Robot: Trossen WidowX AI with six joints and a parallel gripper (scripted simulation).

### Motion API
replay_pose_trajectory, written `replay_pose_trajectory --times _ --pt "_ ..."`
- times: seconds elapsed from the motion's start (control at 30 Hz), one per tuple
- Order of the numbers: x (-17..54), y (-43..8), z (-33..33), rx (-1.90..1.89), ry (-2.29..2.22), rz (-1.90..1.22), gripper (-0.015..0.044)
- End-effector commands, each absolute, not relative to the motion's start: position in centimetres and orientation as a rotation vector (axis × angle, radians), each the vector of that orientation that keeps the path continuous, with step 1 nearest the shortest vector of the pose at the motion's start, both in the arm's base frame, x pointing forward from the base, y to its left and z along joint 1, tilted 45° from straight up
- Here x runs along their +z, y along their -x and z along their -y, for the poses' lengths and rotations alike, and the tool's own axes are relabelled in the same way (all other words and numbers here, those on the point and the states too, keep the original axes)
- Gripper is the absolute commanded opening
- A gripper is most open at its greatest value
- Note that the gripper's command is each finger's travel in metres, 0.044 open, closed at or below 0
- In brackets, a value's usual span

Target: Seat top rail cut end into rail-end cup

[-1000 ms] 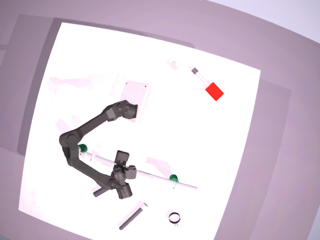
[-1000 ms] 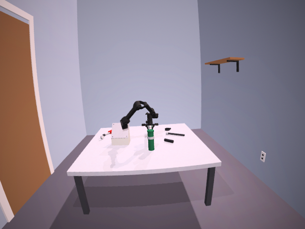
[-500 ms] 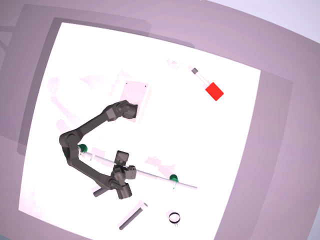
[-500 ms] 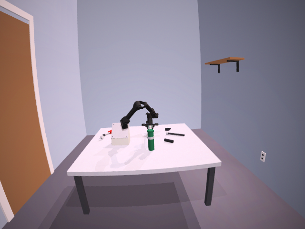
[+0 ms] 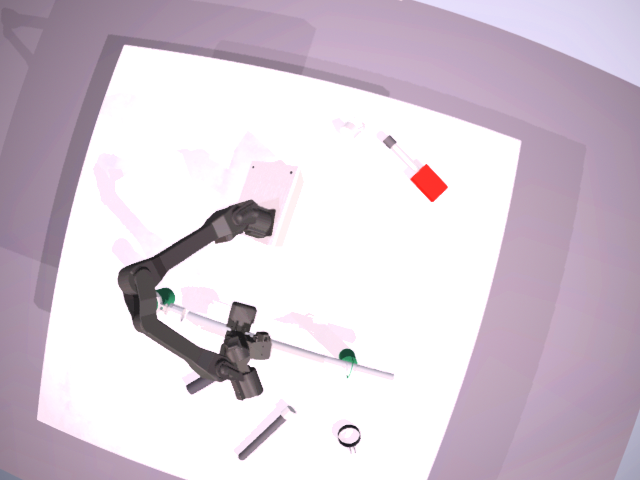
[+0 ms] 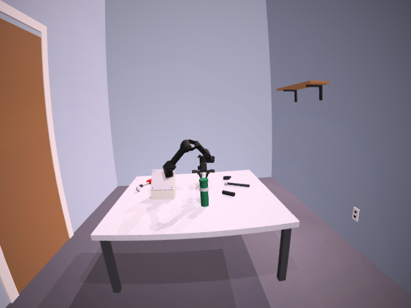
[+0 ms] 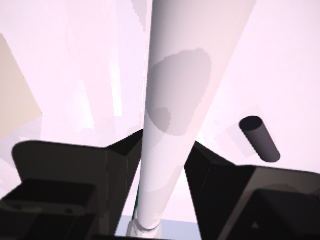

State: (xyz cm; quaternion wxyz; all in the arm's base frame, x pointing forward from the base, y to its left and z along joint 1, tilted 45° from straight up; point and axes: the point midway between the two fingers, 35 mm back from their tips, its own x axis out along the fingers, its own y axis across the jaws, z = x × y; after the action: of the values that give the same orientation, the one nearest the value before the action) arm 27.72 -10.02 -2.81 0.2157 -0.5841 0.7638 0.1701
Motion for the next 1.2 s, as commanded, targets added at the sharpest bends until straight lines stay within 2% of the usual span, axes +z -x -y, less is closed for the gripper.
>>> replay_pose_trajectory --times 0.0,1.17 --pt "-2.3 -27.9 10.2 0.464 1.621 -2.111 0.0000" --pt "-1.8 -27.3 11.3 0.478 1.610 -2.124 0.0000"
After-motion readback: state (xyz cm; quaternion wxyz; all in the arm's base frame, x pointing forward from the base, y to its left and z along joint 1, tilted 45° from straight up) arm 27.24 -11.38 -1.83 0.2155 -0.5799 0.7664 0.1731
